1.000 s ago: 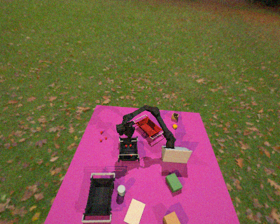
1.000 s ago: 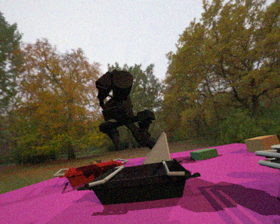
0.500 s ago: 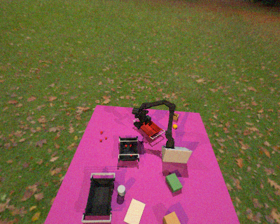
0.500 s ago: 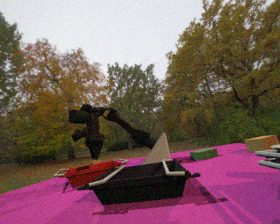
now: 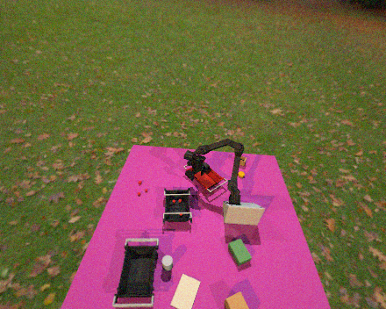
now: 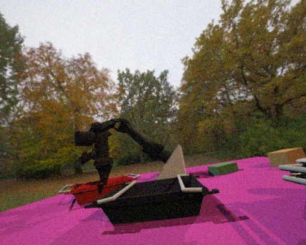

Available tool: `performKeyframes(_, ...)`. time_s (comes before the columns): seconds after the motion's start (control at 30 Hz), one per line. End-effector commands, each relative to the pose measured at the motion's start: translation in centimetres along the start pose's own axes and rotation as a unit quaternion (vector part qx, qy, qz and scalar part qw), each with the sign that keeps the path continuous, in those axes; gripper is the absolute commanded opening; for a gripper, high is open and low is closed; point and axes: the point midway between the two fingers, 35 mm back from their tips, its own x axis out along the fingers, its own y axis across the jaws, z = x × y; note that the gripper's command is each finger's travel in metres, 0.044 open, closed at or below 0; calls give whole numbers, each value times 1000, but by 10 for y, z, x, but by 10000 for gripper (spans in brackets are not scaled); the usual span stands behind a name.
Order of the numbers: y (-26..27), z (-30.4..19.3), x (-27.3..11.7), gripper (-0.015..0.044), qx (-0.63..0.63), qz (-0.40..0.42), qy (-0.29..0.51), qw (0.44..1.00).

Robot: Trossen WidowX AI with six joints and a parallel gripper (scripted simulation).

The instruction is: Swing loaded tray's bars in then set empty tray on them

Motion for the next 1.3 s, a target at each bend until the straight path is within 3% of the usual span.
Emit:
performKeyframes(0.0, 2, -2, 16, 440, -5, 0, 3, 1000)
performKeyframes(0.23, -2, -3, 45, 440, -6, -2, 1, 1000)
performKeyframes(0.43, -2, -4, 47, 440, -6, -3, 0, 1000)
performKeyframes(0.9, -2, -4, 47, 235, -6, -3, 0, 1000)
performKeyframes(1.27, -2, -4, 47, 161, -6, -3, 0, 1000)
